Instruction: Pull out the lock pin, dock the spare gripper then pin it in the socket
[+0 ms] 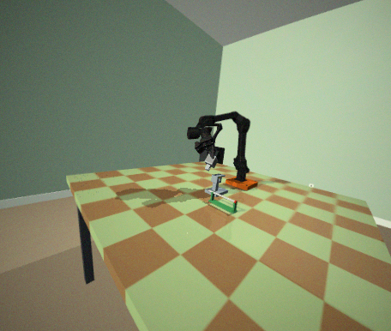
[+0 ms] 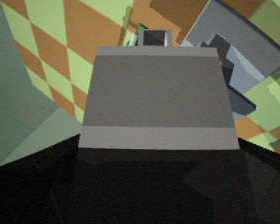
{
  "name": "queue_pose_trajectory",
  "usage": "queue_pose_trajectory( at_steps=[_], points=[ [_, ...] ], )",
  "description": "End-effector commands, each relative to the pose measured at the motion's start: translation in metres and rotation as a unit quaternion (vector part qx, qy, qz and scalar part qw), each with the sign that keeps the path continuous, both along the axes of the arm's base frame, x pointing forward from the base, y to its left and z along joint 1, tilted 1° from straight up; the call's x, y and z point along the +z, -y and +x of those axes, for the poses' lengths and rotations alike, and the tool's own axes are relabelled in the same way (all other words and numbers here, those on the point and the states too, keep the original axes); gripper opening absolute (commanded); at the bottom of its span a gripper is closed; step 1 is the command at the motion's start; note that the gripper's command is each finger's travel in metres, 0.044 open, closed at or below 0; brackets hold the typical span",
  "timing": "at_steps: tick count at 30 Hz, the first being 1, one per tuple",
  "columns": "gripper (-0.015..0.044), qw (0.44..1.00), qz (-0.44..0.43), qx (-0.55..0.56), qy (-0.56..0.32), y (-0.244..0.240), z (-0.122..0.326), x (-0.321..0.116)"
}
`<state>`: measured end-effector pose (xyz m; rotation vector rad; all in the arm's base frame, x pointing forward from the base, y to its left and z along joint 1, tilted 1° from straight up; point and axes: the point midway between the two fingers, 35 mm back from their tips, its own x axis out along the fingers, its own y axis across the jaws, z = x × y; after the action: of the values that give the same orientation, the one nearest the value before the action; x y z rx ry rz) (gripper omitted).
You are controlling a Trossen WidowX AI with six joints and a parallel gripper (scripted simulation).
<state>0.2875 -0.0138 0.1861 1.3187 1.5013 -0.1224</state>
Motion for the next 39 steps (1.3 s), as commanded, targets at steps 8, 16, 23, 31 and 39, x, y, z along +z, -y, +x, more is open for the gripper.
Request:
queue_pose_trajectory(
  at_steps=[8,16,23,31,39],
  points=[
    [0.0,0.992,0.026,-0.072,-0.097,-0.016,-0.006,0.013],
    [0.0,0.976,0.04,-0.125,-0.174,-0.028,-0.012,0.02],
    [0.0,0.966,0.045,-0.148,-0.206,-0.033,-0.015,0.023],
    [0.0,0.959,0.045,-0.148,-0.239,-0.033,-0.016,0.008],
    [0.0,0.957,0.045,-0.146,-0.245,-0.032,-0.012,0.004]
  ],
)
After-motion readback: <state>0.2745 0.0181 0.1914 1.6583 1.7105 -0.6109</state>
